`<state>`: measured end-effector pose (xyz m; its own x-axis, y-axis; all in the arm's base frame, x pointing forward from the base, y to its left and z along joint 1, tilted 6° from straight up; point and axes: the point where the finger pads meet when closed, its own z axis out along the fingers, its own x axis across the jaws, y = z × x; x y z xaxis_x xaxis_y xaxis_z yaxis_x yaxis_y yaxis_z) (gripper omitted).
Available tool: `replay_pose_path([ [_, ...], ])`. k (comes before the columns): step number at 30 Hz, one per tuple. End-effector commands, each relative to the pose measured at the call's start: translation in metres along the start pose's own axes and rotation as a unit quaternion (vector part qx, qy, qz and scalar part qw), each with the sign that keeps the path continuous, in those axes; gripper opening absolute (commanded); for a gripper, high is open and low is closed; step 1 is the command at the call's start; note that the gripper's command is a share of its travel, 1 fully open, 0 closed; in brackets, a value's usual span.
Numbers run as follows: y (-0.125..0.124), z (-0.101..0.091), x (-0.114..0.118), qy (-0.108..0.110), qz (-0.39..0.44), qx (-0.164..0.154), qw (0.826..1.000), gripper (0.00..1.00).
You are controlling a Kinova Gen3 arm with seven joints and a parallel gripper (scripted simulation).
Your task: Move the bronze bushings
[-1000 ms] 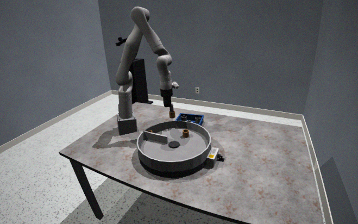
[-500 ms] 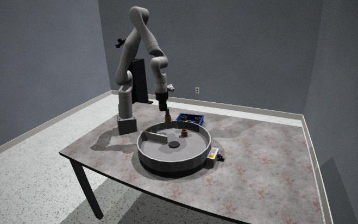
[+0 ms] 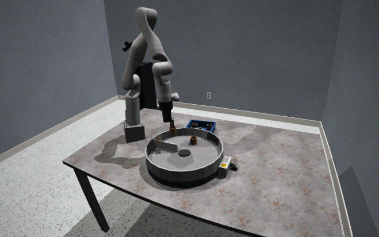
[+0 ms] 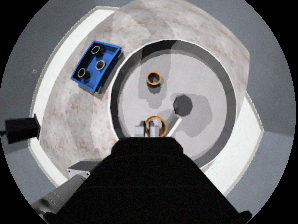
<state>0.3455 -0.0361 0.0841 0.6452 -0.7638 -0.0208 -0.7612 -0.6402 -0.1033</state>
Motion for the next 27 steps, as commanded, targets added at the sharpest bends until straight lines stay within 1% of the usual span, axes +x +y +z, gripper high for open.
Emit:
replay_pose_path([
  [1, 0.012, 0.001, 0.016, 0.001, 0.014, 0.000, 1.000, 0.00],
  [10, 0.034, 0.001, 0.049, 0.001, 0.014, 0.000, 1.000, 0.00],
  [12, 0.034, 0.001, 0.049, 0.001, 0.014, 0.000, 1.000, 0.00],
  [20, 0.050, 0.001, 0.072, 0.001, 0.014, 0.000, 1.000, 0.00],
  [27, 0.059, 0.001, 0.085, 0.001, 0.014, 0.000, 1.000, 0.00],
])
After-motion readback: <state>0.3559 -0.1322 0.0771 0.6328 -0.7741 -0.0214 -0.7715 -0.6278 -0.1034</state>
